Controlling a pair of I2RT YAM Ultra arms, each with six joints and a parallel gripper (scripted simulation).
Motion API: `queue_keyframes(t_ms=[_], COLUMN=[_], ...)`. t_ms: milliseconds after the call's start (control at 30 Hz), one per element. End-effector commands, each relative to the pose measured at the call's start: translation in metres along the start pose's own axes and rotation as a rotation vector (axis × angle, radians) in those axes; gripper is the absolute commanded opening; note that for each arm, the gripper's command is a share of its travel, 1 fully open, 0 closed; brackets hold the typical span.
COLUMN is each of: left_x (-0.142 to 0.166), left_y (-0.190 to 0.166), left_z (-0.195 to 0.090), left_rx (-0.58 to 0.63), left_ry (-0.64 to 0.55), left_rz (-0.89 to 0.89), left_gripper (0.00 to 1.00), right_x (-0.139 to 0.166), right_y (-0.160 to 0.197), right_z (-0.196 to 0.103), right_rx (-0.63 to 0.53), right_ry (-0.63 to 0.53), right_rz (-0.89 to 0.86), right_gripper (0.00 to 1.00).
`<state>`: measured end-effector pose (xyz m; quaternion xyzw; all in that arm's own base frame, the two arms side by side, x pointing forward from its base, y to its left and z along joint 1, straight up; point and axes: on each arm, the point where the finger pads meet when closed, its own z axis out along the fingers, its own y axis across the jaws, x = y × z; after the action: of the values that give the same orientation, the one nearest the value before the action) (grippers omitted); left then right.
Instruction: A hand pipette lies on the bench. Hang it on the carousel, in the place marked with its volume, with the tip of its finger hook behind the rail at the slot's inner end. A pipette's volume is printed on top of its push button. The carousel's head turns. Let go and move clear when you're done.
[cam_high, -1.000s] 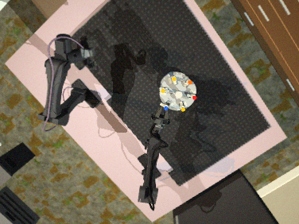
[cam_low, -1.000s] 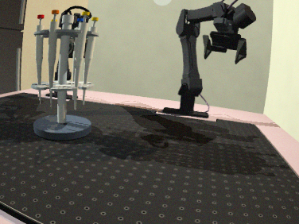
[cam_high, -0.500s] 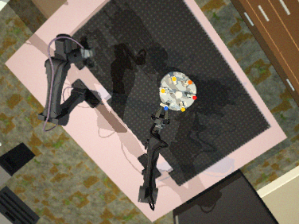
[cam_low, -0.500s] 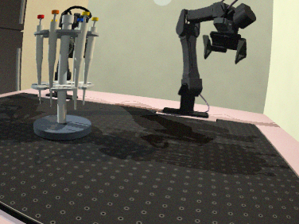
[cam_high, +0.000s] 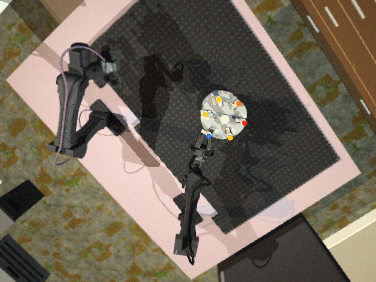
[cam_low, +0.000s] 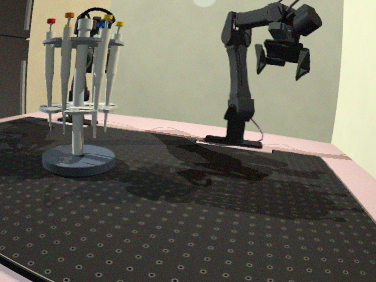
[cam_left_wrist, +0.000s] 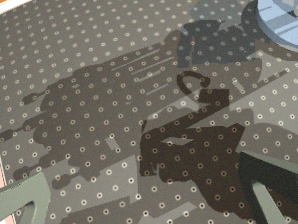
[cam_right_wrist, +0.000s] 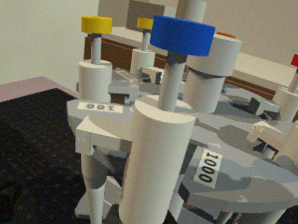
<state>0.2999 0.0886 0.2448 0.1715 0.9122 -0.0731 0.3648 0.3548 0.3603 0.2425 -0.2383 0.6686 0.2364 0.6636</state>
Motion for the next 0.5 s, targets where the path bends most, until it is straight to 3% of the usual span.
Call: queue_keyframes(t_ms=[0,467], left_x=[-0.0074,-0.0074], left_y=[0.0034,0.0034], left_z=[-0.0041,-0.0041], left_rx=[-0.008,-0.008], left_ry=[-0.029,-0.029], left_rz=[0.016,0.016], left_gripper=[1.00,1.00], right_x=[-0.0435,-0.0459], right_y=[-0.0032,-0.0037], right_z=[0.0006,0.0000], right_rx=[0.003,0.003], right_ry=[-0.106,-0.105], right_rz=[0.027,0.027], right_gripper=[0.12,0.12])
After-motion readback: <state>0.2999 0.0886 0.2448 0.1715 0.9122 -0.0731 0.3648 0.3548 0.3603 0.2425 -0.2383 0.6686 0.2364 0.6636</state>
